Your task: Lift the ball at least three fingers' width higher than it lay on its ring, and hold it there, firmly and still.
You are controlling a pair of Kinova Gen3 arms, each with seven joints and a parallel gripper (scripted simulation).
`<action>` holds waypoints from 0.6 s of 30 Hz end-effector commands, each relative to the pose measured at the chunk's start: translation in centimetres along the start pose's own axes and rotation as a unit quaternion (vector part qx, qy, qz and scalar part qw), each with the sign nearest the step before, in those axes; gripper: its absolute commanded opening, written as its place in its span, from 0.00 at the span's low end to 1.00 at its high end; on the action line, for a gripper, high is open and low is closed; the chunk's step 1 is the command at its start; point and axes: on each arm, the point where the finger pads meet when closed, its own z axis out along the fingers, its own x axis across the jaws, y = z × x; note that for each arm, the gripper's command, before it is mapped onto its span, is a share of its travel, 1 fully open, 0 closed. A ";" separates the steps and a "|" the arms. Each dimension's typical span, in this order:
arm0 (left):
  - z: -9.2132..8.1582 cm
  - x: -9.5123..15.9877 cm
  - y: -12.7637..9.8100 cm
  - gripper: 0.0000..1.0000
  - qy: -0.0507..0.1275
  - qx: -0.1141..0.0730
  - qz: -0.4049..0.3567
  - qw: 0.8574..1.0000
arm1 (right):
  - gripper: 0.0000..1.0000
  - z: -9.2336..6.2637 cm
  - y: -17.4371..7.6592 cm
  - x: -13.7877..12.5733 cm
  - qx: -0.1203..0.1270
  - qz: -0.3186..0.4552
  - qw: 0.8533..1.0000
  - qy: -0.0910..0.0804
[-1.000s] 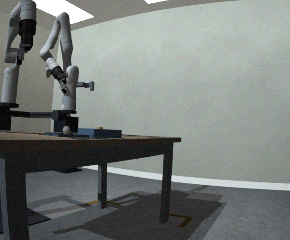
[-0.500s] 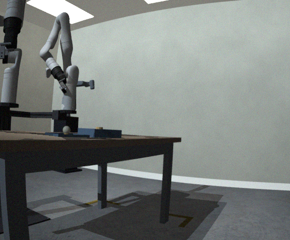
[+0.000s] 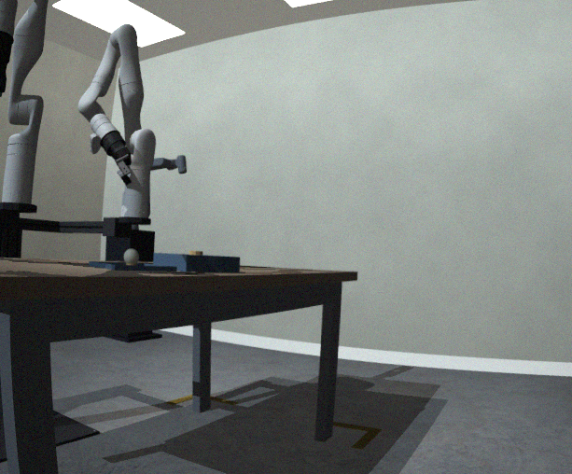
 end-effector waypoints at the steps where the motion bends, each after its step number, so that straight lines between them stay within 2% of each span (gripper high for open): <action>1: 0.0 0.0 0.0 1.00 0.000 0.000 0.000 1.000 | 1.00 -0.3 -1.9 -0.5 0.004 0.049 0.999 -0.001; 8: 0.0 0.0 0.0 1.00 0.000 0.000 0.000 1.000 | 1.00 -0.7 -5.2 -1.0 0.011 0.136 0.991 -0.002; 10: 0.0 0.0 0.0 1.00 0.000 0.000 0.000 1.000 | 1.00 -0.7 -5.2 -1.0 0.011 0.136 0.991 -0.002; 11: 0.0 0.0 0.0 1.00 0.000 0.000 0.000 1.000 | 1.00 -0.9 -6.5 -1.1 0.013 0.169 0.986 -0.003; 18: 0.0 0.0 0.0 1.00 0.000 0.000 0.000 1.000 | 1.00 -1.3 -9.5 -1.3 0.019 0.249 0.968 -0.004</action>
